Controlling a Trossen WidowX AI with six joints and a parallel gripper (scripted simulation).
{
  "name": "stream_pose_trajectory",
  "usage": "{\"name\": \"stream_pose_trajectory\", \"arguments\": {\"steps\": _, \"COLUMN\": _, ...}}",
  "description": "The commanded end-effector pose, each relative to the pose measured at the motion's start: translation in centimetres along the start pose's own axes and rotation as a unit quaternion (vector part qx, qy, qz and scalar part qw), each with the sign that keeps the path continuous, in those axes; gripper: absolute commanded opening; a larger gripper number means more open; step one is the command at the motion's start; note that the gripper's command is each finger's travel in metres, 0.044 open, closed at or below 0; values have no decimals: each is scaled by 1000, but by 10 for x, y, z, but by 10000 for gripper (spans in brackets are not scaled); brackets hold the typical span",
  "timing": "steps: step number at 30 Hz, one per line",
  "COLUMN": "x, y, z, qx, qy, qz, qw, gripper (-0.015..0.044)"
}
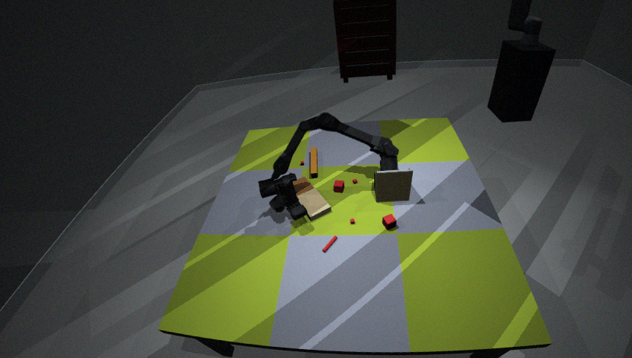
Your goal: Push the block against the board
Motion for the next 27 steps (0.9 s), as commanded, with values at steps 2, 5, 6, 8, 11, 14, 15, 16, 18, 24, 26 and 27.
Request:
{"name": "stream_pose_trajectory", "arguments": {"steps": 2, "x": 0, "y": 2, "z": -9, "qx": -3, "qy": 0, "qz": 1, "qw": 1000, "gripper": 0}}
{"name": "stream_pose_trajectory", "arguments": {"steps": 5, "x": 0, "y": 3, "z": -13, "qx": -3, "qy": 0, "qz": 1, "qw": 1000, "gripper": 0}}
{"name": "stream_pose_trajectory", "arguments": {"steps": 6, "x": 3, "y": 2, "z": -8, "qx": 0, "qy": 0, "qz": 0, "qw": 1000, "gripper": 0}}
{"name": "stream_pose_trajectory", "arguments": {"steps": 8, "x": 27, "y": 2, "z": -8, "qx": -2, "qy": -1, "qz": 0, "qw": 1000, "gripper": 0}}
{"name": "stream_pose_trajectory", "arguments": {"steps": 11, "x": 55, "y": 2, "z": -8, "qx": -3, "qy": -1, "qz": 0, "qw": 1000, "gripper": 0}}
{"name": "stream_pose_trajectory", "arguments": {"steps": 14, "x": 55, "y": 2, "z": -8, "qx": -3, "qy": -1, "qz": 0, "qw": 1000, "gripper": 0}}
{"name": "stream_pose_trajectory", "arguments": {"steps": 15, "x": 55, "y": 2, "z": -8, "qx": -3, "qy": -1, "qz": 0, "qw": 1000, "gripper": 0}}
{"name": "stream_pose_trajectory", "arguments": {"steps": 16, "x": 55, "y": 2, "z": -8, "qx": -3, "qy": -1, "qz": 0, "qw": 1000, "gripper": 0}}
{"name": "stream_pose_trajectory", "arguments": {"steps": 18, "x": 53, "y": 4, "z": -8, "qx": -1, "qy": -6, "qz": 3, "qw": 1000, "gripper": 0}}
{"name": "stream_pose_trajectory", "arguments": {"steps": 24, "x": 55, "y": 16, "z": 2, "qx": -94, "qy": -6, "qz": 1, "qw": 996, "gripper": 0}}
{"name": "stream_pose_trajectory", "arguments": {"steps": 26, "x": 55, "y": 20, "z": 7, "qx": -128, "qy": -6, "qz": 0, "qw": 992, "gripper": 0}}
{"name": "stream_pose_trajectory", "arguments": {"steps": 27, "x": 55, "y": 22, "z": 9, "qx": -145, "qy": -6, "qz": -1, "qw": 989, "gripper": 0}}
Point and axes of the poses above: the point midway between the two fingers, 35 mm back from their tips, its own x axis back along the fingers, its own y axis across the jaws, z = x × y, the point moved 9 cm from there along x, back along the fingers, and after that the axes turned 13 degrees about -x, right-handed, at the moved point
